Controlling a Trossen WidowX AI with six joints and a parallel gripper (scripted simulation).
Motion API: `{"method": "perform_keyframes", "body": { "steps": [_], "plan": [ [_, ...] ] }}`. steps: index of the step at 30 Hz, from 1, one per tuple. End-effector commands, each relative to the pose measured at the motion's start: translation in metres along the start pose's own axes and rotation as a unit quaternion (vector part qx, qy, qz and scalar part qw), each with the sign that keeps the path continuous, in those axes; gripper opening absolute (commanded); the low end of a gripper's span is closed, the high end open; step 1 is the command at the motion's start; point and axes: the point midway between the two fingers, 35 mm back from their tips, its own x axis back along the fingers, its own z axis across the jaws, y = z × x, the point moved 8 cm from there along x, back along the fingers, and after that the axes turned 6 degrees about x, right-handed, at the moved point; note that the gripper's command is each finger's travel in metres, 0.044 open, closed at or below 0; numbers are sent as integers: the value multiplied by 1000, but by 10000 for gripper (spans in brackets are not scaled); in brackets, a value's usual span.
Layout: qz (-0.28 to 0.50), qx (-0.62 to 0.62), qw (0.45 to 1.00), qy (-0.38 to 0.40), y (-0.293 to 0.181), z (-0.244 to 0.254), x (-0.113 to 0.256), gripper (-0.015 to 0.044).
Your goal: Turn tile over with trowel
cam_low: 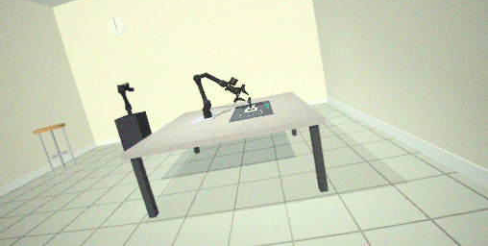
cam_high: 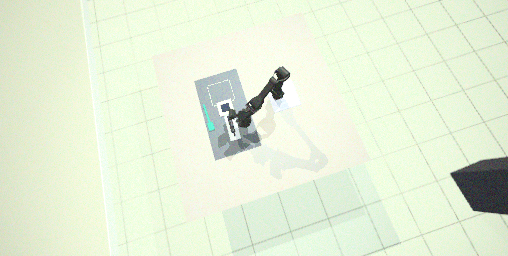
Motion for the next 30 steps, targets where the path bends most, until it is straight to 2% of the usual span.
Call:
{"method": "perform_keyframes", "body": {
  "steps": [1,9,30],
  "plan": [
    [2,64,998,-15,-5,10,3,300],
    [2,76,997,-18,-6,11,2,300],
    [-9,98,995,-12,-6,9,-31,300]
  ]
}}
